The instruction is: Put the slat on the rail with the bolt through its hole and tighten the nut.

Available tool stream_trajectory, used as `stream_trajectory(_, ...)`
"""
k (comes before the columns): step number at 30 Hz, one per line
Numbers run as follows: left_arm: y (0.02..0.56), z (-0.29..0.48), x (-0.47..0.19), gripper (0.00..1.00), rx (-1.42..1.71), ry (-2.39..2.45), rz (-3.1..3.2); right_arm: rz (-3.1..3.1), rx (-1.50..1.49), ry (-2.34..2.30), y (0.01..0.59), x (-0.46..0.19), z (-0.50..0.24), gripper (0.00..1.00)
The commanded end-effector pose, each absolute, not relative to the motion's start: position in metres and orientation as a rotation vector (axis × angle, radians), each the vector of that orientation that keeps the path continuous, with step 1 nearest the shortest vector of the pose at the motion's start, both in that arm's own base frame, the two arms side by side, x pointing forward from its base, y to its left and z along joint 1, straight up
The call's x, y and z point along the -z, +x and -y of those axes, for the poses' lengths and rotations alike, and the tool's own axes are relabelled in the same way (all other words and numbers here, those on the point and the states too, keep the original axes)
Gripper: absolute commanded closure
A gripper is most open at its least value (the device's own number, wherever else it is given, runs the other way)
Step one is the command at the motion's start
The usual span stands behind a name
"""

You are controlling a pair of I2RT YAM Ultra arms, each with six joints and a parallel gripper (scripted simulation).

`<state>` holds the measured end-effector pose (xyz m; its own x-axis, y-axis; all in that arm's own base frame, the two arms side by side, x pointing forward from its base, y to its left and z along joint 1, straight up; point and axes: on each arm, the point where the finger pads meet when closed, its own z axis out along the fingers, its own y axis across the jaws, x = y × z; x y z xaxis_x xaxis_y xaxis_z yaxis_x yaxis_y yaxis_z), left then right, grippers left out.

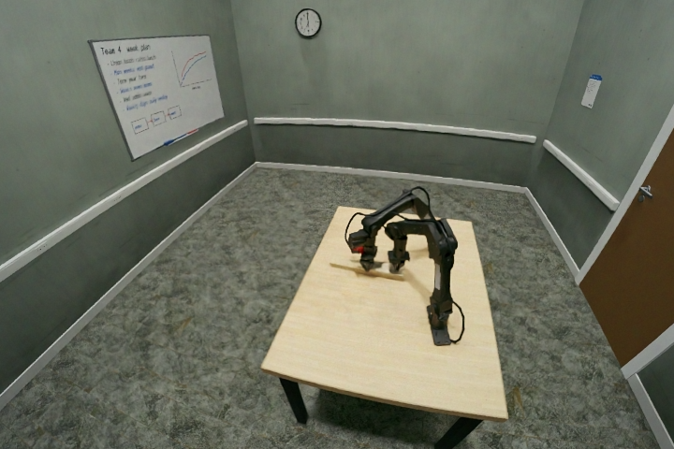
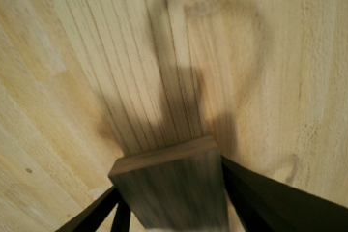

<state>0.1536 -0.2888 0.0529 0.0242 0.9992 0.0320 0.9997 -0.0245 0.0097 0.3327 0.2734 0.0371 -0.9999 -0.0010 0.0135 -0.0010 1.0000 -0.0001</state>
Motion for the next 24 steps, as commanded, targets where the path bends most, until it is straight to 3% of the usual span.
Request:
stream_trajectory(1,0.152,0.291,-0.056,0.89,0.024,-2.217,2.217,3.14,0.011,0.008,0.335,-0.042,-0.274,0.28)
stream_trajectory(6,0.154,0.291,-0.056,0.89,0.035,-2.188,2.246,3.14,0.011,0.008,0.335,-0.042,-0.274,0.28)
stream_trajectory(8,0.154,0.291,-0.056,0.66,0.041,-2.216,2.22,3.14,0.011,0.008,0.335,-0.042,-0.274,0.28)
stream_trajectory(24,0.155,0.291,-0.072,0.66,0.026,-2.219,2.224,3.14,0.011,0.008,0.335,-0.042,-0.274,0.28)
